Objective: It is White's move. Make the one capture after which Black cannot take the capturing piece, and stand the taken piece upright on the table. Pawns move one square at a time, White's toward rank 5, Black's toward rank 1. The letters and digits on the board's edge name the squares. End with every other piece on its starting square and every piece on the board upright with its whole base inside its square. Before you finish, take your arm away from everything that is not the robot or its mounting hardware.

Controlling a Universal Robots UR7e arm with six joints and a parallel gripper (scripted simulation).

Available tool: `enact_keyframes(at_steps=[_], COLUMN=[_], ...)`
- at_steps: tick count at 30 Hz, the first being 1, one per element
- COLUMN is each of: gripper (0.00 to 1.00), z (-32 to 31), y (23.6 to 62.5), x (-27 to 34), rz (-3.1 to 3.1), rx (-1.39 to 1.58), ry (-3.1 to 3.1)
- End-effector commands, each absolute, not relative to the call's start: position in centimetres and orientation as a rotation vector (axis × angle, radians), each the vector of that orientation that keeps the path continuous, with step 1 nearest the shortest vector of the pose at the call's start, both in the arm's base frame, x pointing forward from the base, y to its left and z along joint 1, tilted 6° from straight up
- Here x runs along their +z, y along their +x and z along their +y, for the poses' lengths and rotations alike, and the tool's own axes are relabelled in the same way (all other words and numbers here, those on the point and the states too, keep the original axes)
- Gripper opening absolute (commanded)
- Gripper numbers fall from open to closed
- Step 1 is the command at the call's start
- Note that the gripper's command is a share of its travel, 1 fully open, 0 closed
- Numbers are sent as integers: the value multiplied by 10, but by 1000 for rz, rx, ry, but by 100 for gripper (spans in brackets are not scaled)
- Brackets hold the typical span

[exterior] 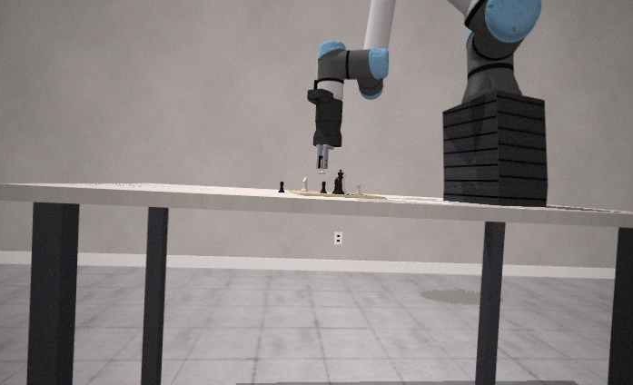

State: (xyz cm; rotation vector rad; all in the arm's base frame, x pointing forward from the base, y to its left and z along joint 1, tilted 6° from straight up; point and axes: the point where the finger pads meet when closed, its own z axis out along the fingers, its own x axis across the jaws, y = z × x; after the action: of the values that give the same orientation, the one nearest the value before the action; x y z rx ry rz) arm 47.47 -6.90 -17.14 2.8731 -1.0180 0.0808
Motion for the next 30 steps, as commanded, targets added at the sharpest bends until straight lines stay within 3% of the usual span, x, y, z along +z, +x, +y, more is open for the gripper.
enact_keyframes(at_steps=[1,30], gripper=[0,0], z=[-67,-64], y=[475,475], x=[-150,-124], rz=[-1018,-1035], rx=[83,84], ry=[2873,2867])
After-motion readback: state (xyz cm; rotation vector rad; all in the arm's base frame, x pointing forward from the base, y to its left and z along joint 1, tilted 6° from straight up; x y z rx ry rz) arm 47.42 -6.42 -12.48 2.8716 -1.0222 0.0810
